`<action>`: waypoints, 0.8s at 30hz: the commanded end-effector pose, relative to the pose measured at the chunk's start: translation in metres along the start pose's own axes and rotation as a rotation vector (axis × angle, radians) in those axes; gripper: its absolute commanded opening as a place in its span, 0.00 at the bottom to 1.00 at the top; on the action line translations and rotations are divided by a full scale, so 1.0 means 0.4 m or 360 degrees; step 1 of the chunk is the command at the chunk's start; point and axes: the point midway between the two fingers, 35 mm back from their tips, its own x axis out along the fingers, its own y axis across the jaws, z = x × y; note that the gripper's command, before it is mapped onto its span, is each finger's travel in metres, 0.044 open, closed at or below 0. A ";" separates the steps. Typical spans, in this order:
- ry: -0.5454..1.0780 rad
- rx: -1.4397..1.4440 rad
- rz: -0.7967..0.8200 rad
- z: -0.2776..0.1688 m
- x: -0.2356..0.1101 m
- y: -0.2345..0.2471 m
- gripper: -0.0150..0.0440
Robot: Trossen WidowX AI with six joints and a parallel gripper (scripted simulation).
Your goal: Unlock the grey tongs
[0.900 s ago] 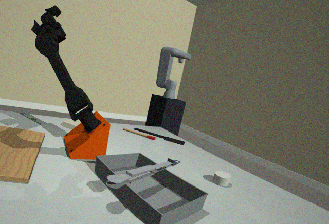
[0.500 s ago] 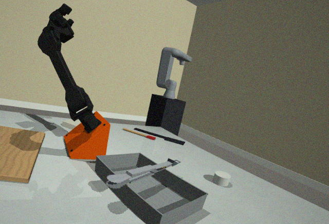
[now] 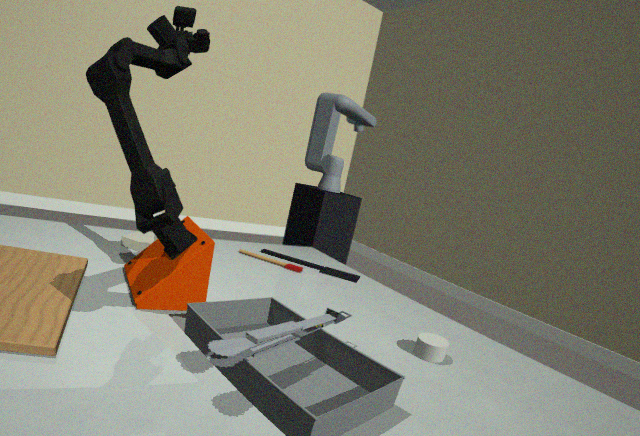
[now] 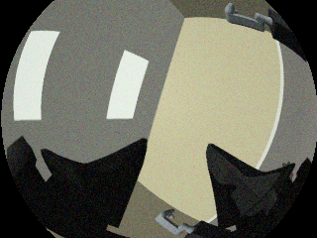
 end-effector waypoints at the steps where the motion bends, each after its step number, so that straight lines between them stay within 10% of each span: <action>1: -0.0319 -0.0325 -0.0024 0.184 -0.049 0.024 0.69; 24: -0.1600 -0.1780 -0.1052 0.854 -0.614 0.150 0.69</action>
